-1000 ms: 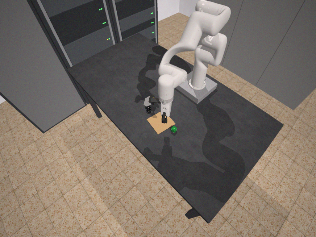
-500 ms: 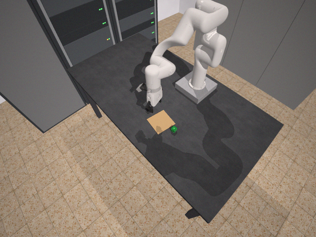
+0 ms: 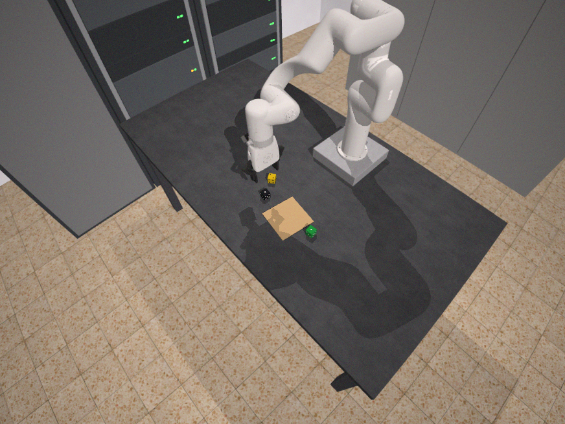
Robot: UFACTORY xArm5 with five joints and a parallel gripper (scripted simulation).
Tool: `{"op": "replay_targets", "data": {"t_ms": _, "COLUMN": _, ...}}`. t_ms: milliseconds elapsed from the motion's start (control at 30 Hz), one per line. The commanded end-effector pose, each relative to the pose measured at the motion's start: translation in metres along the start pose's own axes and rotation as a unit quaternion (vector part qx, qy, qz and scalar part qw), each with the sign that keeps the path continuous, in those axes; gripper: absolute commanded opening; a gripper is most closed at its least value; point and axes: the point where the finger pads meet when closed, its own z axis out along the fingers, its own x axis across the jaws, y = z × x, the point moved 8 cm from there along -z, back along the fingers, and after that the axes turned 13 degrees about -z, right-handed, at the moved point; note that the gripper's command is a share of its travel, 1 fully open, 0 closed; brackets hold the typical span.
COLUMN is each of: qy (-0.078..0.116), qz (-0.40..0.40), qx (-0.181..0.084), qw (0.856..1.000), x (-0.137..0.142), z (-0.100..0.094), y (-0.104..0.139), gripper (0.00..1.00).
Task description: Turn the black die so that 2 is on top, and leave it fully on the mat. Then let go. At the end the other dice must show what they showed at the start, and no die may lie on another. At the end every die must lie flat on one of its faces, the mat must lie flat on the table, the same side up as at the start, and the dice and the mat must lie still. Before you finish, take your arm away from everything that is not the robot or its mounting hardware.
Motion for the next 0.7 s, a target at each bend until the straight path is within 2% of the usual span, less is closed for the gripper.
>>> {"op": "replay_targets", "data": {"t_ms": 0, "qy": -0.002, "qz": 0.021, "qx": 0.001, "qw": 1.000, "x": 0.004, "z": -0.001, "y": -0.011, "gripper": 1.00}}
{"op": "replay_targets", "data": {"t_ms": 467, "qy": -0.002, "qz": 0.021, "qx": 0.001, "qw": 1.000, "x": 0.003, "z": -0.001, "y": -0.011, "gripper": 1.00}}
{"op": "replay_targets", "data": {"t_ms": 533, "qy": -0.002, "qz": 0.021, "qx": 0.001, "qw": 1.000, "x": 0.002, "z": 0.008, "y": -0.011, "gripper": 1.00}}
{"op": "replay_targets", "data": {"t_ms": 667, "qy": -0.002, "qz": 0.021, "qx": 0.001, "qw": 1.000, "x": 0.001, "z": 0.042, "y": -0.011, "gripper": 1.00}}
